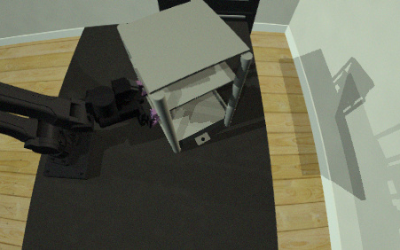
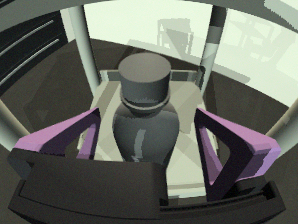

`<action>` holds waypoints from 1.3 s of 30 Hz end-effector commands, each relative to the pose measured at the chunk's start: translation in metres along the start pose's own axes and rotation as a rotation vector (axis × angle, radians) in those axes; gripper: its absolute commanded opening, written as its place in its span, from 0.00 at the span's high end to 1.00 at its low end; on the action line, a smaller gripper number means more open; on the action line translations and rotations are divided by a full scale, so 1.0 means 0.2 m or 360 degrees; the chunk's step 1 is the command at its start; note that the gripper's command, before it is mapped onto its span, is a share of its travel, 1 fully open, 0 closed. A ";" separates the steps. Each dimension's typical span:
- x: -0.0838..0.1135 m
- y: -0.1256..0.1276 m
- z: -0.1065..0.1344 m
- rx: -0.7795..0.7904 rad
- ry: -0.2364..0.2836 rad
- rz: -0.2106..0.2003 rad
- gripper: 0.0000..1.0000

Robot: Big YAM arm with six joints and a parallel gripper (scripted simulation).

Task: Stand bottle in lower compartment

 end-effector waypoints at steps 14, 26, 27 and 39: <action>0.19 -0.02 0.02 0.0017 -0.0038 0.0021 0.12; 0.38 0.00 0.09 0.0015 -0.0023 0.0019 0.12; 0.39 0.00 0.09 0.0015 -0.0023 0.0018 0.12; 0.43 0.00 0.10 0.0017 -0.0025 0.0017 0.12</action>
Point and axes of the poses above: the point where the finger pads meet when closed, its own x axis back along the fingers, its own y axis across the jaws, z = x × y, the point moved 9 cm from there along x, back along the fingers, and after that the axes turned 6 degrees about x, right-handed, at the moved point
